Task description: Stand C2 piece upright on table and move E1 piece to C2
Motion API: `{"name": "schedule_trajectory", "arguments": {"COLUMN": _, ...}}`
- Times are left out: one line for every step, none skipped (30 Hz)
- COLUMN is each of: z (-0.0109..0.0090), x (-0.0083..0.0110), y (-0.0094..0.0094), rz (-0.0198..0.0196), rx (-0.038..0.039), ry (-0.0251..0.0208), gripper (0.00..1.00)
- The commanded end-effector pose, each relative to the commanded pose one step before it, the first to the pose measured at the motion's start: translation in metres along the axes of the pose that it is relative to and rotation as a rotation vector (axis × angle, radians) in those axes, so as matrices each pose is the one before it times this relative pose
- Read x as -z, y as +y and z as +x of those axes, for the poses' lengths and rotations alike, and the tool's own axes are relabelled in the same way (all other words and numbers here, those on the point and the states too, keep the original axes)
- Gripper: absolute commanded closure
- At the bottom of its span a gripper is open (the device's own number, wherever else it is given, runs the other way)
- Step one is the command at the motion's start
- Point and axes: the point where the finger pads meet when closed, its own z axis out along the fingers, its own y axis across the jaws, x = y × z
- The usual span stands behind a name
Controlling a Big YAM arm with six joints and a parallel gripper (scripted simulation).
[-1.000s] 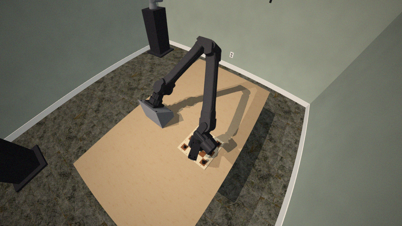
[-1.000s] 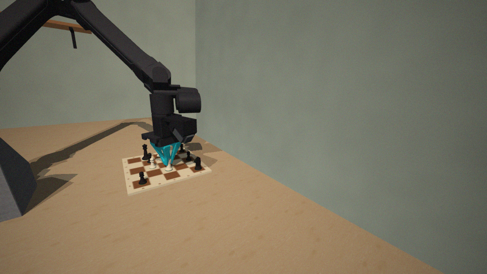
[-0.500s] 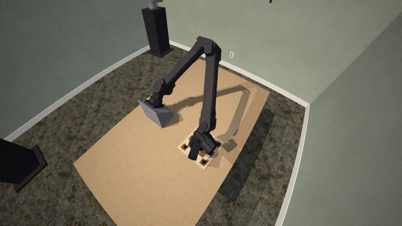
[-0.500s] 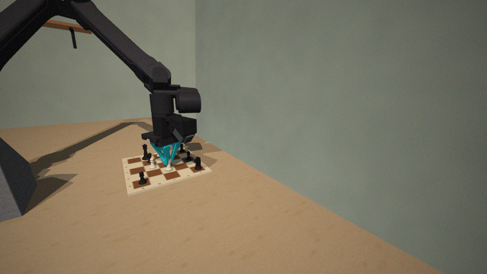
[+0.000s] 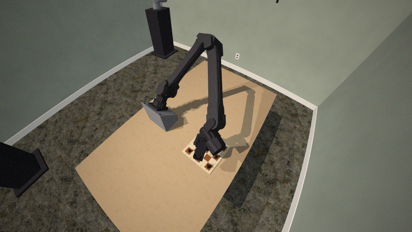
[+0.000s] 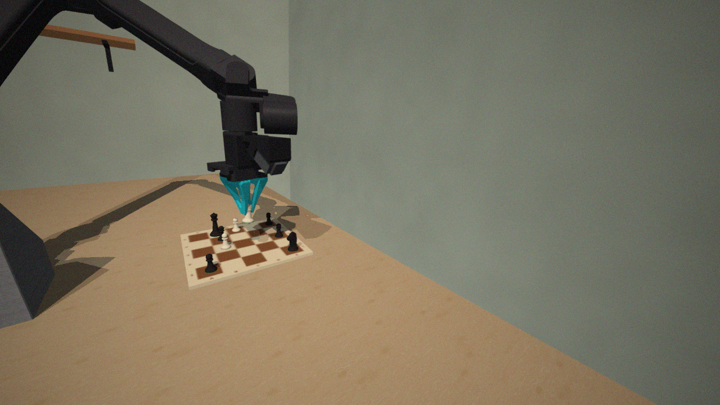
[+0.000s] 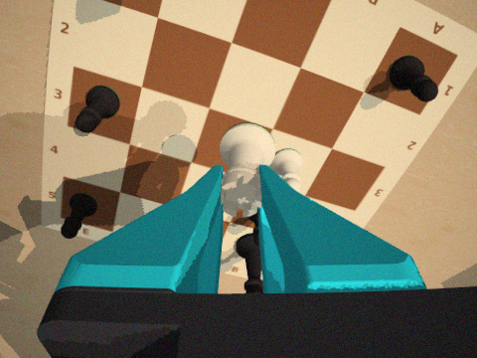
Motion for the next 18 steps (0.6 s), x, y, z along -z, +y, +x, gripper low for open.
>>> {"name": "schedule_trajectory", "arguments": {"z": -0.00730, "x": 0.04012, "y": 0.01400, "rz": -0.04056, "rx": 0.04760, "ry": -0.02893, "gripper": 1.00}}
{"name": "schedule_trajectory", "arguments": {"z": -0.00017, "x": 0.00529, "y": 0.00014, "rz": 0.00000, "rx": 0.00027, "ry": -0.00061, "gripper": 1.00}}
{"name": "schedule_trajectory", "arguments": {"z": -0.00014, "x": 0.00425, "y": 0.00011, "rz": 0.00001, "rx": 0.00021, "ry": -0.00049, "gripper": 1.00}}
{"name": "schedule_trajectory", "arguments": {"z": 0.00298, "x": -0.00171, "y": -0.00911, "rz": 0.01115, "rx": -0.01349, "ry": 0.01060, "gripper": 1.00}}
{"name": "schedule_trajectory", "arguments": {"z": 0.00131, "x": -0.00085, "y": -0.00481, "rz": 0.00600, "rx": -0.00782, "ry": 0.00664, "gripper": 1.00}}
{"name": "schedule_trajectory", "arguments": {"z": -0.00539, "x": -0.00606, "y": -0.00347, "rz": 0.01236, "rx": -0.01578, "ry": 0.01302, "gripper": 1.00}}
{"name": "schedule_trajectory", "arguments": {"z": 0.00751, "x": -0.00700, "y": 0.00506, "rz": 0.01785, "rx": 0.02461, "ry": 0.00477, "gripper": 1.00}}
{"name": "schedule_trajectory", "arguments": {"z": 0.00179, "x": -0.00180, "y": 0.00030, "rz": 0.00393, "rx": 0.00358, "ry": 0.00238, "gripper": 1.00}}
{"name": "schedule_trajectory", "arguments": {"z": 0.00012, "x": -0.00004, "y": 0.00002, "rz": -0.00045, "rx": -0.00011, "ry": 0.00063, "gripper": 1.00}}
{"name": "schedule_trajectory", "arguments": {"z": -0.00202, "x": 0.00002, "y": 0.00205, "rz": -0.00752, "rx": 0.00934, "ry": -0.00752, "gripper": 1.00}}
{"name": "schedule_trajectory", "arguments": {"z": 0.00000, "x": 0.00000, "y": 0.00000, "rz": 0.00000, "rx": 0.00000, "ry": 0.00000, "gripper": 1.00}}
{"name": "schedule_trajectory", "arguments": {"z": 0.00000, "x": 0.00000, "y": 0.00000, "rz": 0.00000, "rx": 0.00000, "ry": 0.00000, "gripper": 1.00}}
{"name": "schedule_trajectory", "arguments": {"z": -0.00045, "x": -0.00001, "y": 0.00044, "rz": -0.00167, "rx": 0.00207, "ry": -0.00167, "gripper": 1.00}}
{"name": "schedule_trajectory", "arguments": {"z": 0.00000, "x": 0.00000, "y": 0.00000, "rz": 0.00000, "rx": 0.00000, "ry": 0.00000, "gripper": 1.00}}
{"name": "schedule_trajectory", "arguments": {"z": 0.00000, "x": 0.00000, "y": 0.00000, "rz": 0.00000, "rx": 0.00000, "ry": 0.00000, "gripper": 1.00}}
{"name": "schedule_trajectory", "arguments": {"z": 0.00000, "x": 0.00000, "y": 0.00000, "rz": 0.00000, "rx": 0.00000, "ry": 0.00000, "gripper": 1.00}}
{"name": "schedule_trajectory", "arguments": {"z": -0.00145, "x": 0.00241, "y": 0.00468, "rz": -0.00467, "rx": 0.00461, "ry": -0.00454, "gripper": 1.00}}
{"name": "schedule_trajectory", "arguments": {"z": -0.00163, "x": 0.00297, "y": 0.00689, "rz": -0.00236, "rx": -0.02562, "ry": -0.00154, "gripper": 1.00}}
